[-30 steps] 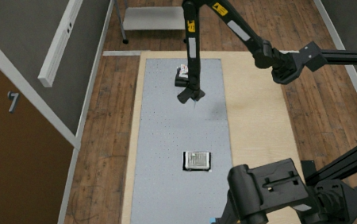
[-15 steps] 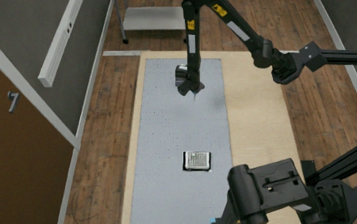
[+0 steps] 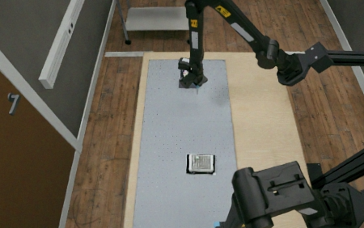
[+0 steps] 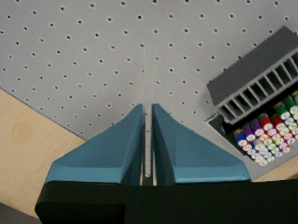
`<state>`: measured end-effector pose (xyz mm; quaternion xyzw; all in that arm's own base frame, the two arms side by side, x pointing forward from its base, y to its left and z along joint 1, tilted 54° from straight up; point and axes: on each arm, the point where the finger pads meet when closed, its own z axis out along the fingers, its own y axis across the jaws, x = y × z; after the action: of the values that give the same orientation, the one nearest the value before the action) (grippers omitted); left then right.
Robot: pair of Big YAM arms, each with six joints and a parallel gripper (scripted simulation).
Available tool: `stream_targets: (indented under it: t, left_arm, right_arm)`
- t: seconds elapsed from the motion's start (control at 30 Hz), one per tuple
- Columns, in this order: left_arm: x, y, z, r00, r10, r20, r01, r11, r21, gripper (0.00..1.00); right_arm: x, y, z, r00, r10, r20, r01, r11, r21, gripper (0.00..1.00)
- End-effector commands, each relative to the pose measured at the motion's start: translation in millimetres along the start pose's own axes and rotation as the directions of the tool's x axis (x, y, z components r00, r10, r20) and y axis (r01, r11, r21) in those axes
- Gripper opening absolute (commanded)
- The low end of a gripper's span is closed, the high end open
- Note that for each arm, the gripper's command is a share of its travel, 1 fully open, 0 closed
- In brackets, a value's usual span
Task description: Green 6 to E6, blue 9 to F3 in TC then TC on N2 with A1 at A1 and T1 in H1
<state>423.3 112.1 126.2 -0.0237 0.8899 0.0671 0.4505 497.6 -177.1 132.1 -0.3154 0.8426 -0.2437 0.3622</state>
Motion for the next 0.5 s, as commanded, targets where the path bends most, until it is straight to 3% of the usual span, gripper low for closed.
stream_targets:
  t: [0.0,0.47]
  left_arm:
    - [-0.1,-0.2,-0.5,1.0,0.004,0.002,-0.004,1.0,0.001,1.0]
    - [-0.1,-0.2,-0.5,1.0,0.004,0.002,-0.004,1.0,0.001,1.0]
  right_arm:
    - [19.1,-8.1,7.9,1.0,-0.013,-0.027,0.013,1.0,-0.014,0.07]
    - [51.9,-44.9,8.4,1.0,-0.012,-0.029,0.011,1.0,-0.02,0.07]
